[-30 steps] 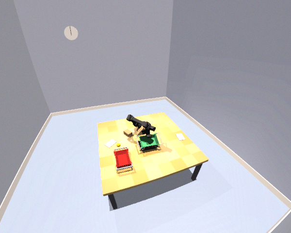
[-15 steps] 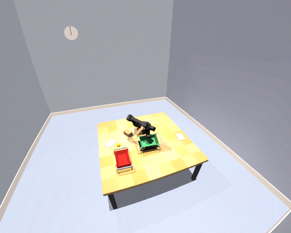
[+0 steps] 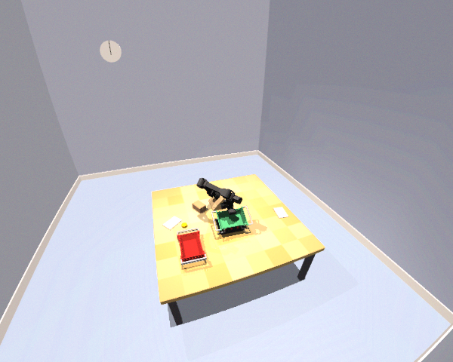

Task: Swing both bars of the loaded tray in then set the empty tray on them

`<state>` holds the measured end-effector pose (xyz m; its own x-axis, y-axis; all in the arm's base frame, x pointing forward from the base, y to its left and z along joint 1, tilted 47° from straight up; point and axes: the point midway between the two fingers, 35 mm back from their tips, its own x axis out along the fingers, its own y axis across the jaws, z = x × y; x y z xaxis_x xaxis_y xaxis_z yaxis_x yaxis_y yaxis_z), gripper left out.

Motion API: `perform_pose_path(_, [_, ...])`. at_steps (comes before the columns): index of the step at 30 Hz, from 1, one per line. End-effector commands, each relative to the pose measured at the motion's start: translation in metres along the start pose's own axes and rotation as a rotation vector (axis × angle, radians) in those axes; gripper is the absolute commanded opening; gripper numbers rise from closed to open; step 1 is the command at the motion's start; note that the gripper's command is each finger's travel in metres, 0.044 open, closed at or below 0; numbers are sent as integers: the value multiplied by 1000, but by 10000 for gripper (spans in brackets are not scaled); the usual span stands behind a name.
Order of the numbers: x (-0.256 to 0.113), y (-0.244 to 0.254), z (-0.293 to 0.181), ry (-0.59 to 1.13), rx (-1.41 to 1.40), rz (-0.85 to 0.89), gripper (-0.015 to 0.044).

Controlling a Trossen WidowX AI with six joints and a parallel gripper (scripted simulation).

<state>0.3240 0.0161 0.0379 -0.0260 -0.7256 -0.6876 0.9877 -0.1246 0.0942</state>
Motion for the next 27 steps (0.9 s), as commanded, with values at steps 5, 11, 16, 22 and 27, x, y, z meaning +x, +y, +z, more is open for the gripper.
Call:
perform_pose_path(5, [5,-4,2,4,3,-24,0])
perform_pose_path(11, [11,-7,2,3,3,-24,0])
perform_pose_path(16, [11,-8,2,3,3,-24,0])
perform_pose_path(22, [11,-8,2,3,3,-24,0])
perform_pose_path(27, [11,-8,2,3,3,-24,0])
